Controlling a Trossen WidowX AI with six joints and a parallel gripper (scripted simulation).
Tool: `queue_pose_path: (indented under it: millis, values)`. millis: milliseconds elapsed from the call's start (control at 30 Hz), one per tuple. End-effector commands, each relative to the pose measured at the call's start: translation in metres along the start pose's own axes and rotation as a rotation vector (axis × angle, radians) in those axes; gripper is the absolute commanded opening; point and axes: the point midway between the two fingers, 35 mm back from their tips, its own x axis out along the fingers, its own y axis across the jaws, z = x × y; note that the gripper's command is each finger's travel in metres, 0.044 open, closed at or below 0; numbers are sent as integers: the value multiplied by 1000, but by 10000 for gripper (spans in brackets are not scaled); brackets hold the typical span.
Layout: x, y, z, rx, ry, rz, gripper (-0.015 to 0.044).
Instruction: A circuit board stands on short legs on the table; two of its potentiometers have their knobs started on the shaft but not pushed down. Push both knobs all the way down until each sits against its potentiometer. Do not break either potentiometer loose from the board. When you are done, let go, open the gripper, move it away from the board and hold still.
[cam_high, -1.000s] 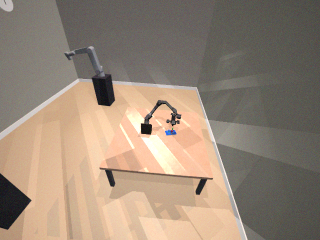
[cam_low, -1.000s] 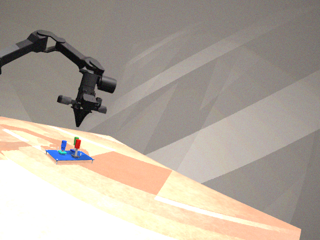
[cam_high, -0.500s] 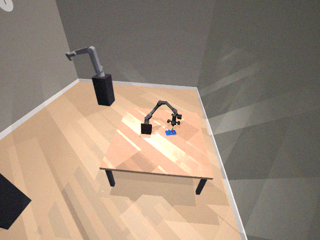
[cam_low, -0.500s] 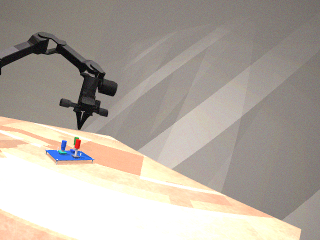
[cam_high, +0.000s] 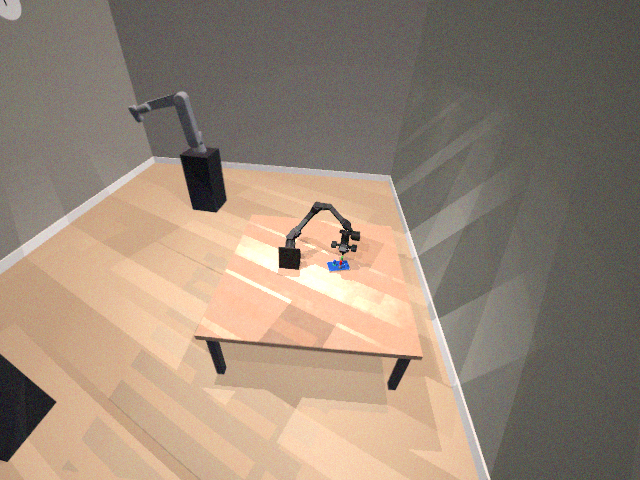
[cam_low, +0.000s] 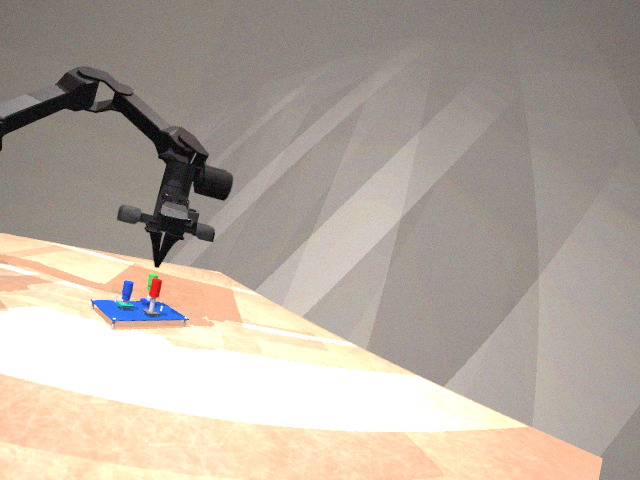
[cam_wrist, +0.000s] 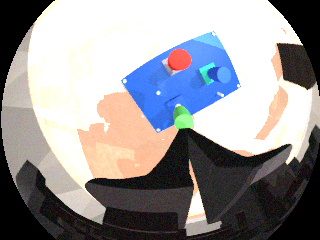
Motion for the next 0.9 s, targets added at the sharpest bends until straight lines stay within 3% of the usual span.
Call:
queue_pose_path:
  millis: [0, 867]
  values:
    - [8, -2, 2, 14, 3, -5, 0]
    - [14, -2, 2, 14, 4, -5, 0]
